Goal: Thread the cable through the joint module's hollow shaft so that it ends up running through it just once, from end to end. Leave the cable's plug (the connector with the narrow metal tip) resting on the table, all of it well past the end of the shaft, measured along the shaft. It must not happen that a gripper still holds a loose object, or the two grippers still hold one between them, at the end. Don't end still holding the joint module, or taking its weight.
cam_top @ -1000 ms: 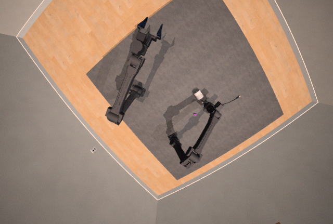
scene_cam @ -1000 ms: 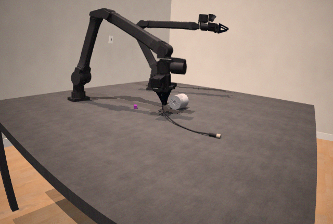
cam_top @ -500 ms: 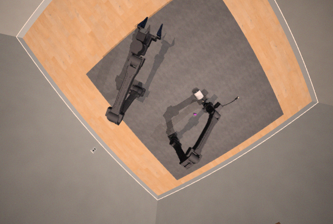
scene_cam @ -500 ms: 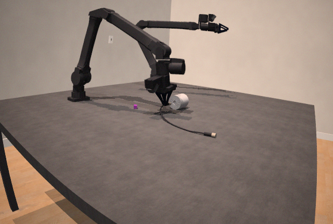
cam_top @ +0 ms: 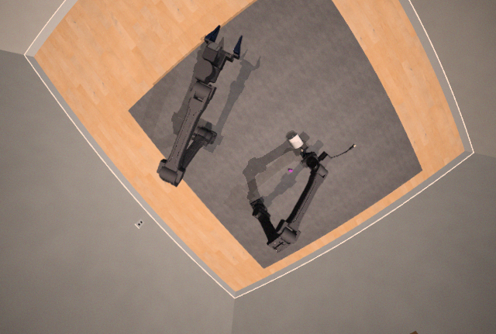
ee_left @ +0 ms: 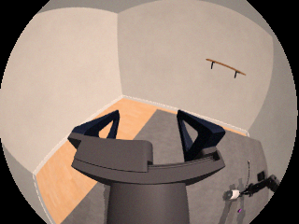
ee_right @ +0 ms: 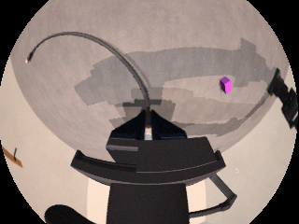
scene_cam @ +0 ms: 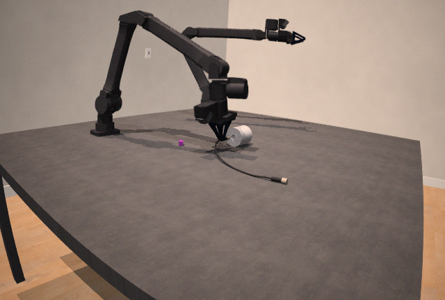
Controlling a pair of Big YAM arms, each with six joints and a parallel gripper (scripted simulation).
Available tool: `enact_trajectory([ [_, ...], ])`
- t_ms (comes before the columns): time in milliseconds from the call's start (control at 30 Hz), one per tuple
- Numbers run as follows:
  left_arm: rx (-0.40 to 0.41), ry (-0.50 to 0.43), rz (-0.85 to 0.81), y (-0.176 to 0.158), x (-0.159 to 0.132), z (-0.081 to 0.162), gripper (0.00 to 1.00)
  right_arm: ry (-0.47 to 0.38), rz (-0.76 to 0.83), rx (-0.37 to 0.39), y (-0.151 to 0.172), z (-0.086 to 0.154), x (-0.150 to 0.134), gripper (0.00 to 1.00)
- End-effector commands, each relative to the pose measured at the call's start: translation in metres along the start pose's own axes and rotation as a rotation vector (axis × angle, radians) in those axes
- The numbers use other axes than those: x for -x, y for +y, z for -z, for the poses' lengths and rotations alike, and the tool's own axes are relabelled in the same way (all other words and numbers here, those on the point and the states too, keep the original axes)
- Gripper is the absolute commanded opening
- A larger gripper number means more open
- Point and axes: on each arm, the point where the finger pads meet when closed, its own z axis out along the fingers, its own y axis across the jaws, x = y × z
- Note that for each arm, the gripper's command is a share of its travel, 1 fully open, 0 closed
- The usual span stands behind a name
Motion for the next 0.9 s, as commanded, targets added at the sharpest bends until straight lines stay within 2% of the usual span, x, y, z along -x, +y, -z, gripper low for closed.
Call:
enact_trajectory([
  [0, 0.004, -0.026, 0.002, 0.001, 0.012, -0.003, 0.96, 0.022, 0.015, 0.076, 0.023, 0.029, -0.025, 0.00],
  [133, 0.004, -0.026, 0.002, 0.001, 0.012, -0.003, 0.96, 0.022, 0.015, 0.073, 0.022, 0.026, -0.026, 0.00],
  [167, 0.004, -0.026, 0.002, 0.001, 0.012, -0.003, 0.96, 0.017, -0.007, 0.060, 0.023, 0.020, -0.016, 0.00],
  [267, 0.004, -0.026, 0.002, 0.001, 0.012, -0.003, 0.96, 0.015, 0.008, 0.049, 0.021, 0.010, -0.026, 0.00],
  [400, 0.004, -0.026, 0.002, 0.001, 0.012, -0.003, 0.96, 0.020, 0.011, 0.065, 0.023, 0.016, -0.032, 0.00],
  [567, 0.004, -0.026, 0.002, 0.001, 0.012, -0.003, 0.96, 0.016, 0.006, 0.048, 0.021, 0.007, -0.034, 0.00],
  [700, 0.004, -0.026, 0.002, 0.001, 0.012, -0.003, 0.96, 0.020, 0.009, 0.062, 0.023, 0.014, -0.038, 0.00],
  [733, 0.004, -0.026, 0.002, 0.001, 0.012, -0.003, 0.96, 0.017, -0.008, 0.057, 0.024, 0.014, -0.031, 0.00],
  [767, 0.004, -0.026, 0.002, 0.001, 0.012, -0.003, 0.96, 0.017, 0.006, 0.053, 0.023, 0.008, -0.039, 0.00],
  [867, 0.004, -0.026, 0.002, 0.001, 0.012, -0.003, 0.96, 0.017, 0.006, 0.051, 0.022, 0.008, -0.042, 0.00],
])
